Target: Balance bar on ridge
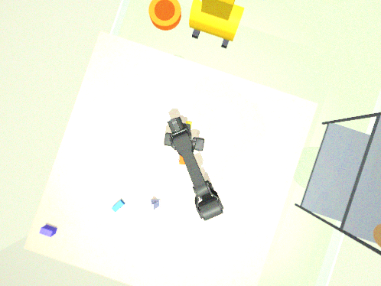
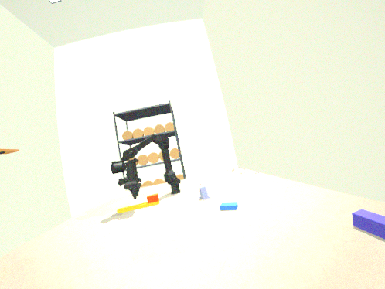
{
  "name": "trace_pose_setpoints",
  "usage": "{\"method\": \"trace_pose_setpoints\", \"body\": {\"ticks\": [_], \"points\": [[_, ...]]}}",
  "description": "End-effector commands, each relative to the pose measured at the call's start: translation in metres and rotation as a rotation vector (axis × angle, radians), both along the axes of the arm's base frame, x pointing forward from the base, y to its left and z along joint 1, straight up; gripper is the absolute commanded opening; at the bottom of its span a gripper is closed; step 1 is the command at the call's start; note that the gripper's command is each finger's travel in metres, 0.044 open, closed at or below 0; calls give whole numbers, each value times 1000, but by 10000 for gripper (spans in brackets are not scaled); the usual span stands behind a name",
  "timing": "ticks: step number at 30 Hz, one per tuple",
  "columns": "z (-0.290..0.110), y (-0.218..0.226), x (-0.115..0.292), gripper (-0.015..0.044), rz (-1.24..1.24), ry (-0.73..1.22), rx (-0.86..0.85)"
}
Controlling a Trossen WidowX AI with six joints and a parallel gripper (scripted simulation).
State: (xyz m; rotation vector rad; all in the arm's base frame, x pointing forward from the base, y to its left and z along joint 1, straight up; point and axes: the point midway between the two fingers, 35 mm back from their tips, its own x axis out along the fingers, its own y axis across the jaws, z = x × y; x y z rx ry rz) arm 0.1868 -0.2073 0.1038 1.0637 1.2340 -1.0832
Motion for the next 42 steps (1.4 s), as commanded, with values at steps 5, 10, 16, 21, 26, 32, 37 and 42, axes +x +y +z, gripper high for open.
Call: {"method": "trace_pose_setpoints", "body": {"ticks": [5, 10, 16, 21, 26, 32, 37, 42], "points": [[-31, 4, -3, 315, 5, 12, 21], [-31, 4, -3, 315, 5, 12, 21], [-36, 4, -3, 315, 5, 12, 21], [-44, 4, -3, 315, 5, 12, 21], [-53, 4, -3, 315, 5, 12, 21], [-57, 4, -3, 315, 5, 13, 21], [-57, 4, -3, 315, 5, 13, 21], [-57, 4, -3, 315, 5, 13, 21]]}}
